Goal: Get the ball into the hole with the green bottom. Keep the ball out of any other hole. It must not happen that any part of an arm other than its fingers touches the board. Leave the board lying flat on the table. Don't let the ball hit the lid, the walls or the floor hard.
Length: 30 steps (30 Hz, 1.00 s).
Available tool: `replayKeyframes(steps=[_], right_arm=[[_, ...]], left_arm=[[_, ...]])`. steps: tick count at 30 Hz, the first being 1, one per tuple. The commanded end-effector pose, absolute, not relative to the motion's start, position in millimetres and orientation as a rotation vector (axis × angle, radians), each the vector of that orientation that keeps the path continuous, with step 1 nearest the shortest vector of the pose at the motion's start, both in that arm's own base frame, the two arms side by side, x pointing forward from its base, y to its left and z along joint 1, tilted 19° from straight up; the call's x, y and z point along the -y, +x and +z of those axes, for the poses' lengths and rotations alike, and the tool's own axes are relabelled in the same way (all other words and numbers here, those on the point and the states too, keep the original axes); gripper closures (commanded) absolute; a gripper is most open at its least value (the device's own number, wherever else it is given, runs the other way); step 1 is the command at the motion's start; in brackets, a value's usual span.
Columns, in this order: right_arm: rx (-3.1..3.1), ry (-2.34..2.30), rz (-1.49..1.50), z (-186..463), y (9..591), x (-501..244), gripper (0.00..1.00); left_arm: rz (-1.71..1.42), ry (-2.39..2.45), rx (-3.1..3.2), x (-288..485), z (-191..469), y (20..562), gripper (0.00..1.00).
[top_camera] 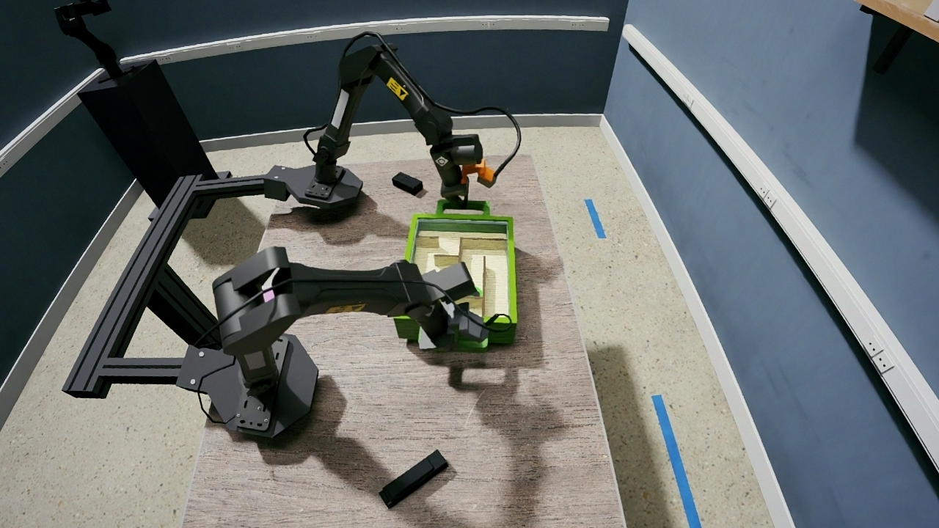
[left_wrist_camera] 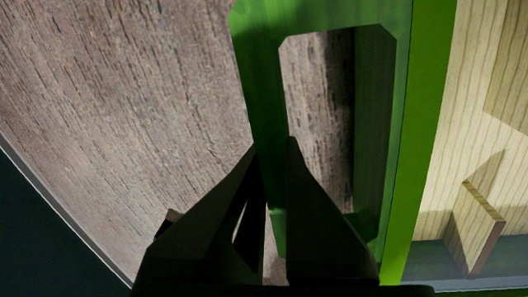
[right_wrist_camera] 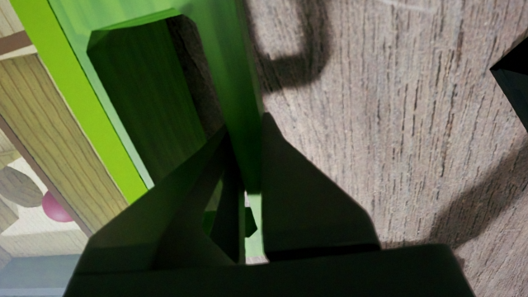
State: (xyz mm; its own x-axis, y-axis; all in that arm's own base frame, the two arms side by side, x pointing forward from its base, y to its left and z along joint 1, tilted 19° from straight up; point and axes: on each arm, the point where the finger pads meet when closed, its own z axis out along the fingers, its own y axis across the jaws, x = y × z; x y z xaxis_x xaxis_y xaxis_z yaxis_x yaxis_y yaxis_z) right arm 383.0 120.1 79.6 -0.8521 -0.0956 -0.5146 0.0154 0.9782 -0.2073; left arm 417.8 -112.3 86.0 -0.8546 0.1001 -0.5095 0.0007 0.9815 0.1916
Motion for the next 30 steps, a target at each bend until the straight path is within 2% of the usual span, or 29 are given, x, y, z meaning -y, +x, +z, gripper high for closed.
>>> replayKeyframes(steps=[1,2,4,7,8,11,13,18,20,28,29,30], right_arm=[[-2.472,-0.041,-0.248,117.1,397.3,-133.2,1.0],[-2.484,-0.031,-0.315,117.2,390.9,-127.6,1.0],[-2.405,-0.034,-0.25,127.8,403.5,-138.3,1.0],[-2.408,-0.046,-0.223,130.0,403.8,-141.9,1.0],[-2.443,-0.084,-0.198,107.8,393.1,-141.9,1.0],[-2.461,-0.036,-0.192,121.7,404.2,-133.1,1.0],[-2.47,-0.049,-0.171,101.4,399.9,-126.3,1.0],[-2.455,-0.032,-0.168,111.5,406.0,-127.7,1.0],[-2.434,-0.042,-0.124,97.3,406.8,-123.7,1.0],[-2.501,-0.038,-0.266,108.9,389.4,-122.5,1.0],[-2.483,-0.033,-0.265,112.3,392.1,-124.5,1.0],[-2.531,-0.051,-0.31,95.0,390.0,-124.2,1.0]], left_arm=[[0.175,0.075,-2.49,126.5,112.6,429.7,1.0],[0.133,0.077,-2.491,123.0,101.5,432.5,1.0],[0.156,0.093,-2.456,128.3,103.9,429.6,1.0],[0.162,0.075,-2.419,132.1,128.8,438.2,1.0],[0.19,0.067,-2.406,131.2,131.8,438.6,1.0],[0.209,0.064,-2.488,128.7,123.1,427.1,1.0],[0.242,0.049,-2.447,128.7,132.7,429.6,1.0],[0.232,0.068,-2.447,135.2,136.7,431.0,1.0],[0.267,0.053,-2.399,136.1,144.5,432.6,1.0],[0.157,0.062,-2.444,132.7,136.1,440.3,1.0],[0.176,0.078,-2.484,126.0,112.5,429.2,1.0],[0.149,0.073,-2.466,129.8,121.4,436.2,1.0]])
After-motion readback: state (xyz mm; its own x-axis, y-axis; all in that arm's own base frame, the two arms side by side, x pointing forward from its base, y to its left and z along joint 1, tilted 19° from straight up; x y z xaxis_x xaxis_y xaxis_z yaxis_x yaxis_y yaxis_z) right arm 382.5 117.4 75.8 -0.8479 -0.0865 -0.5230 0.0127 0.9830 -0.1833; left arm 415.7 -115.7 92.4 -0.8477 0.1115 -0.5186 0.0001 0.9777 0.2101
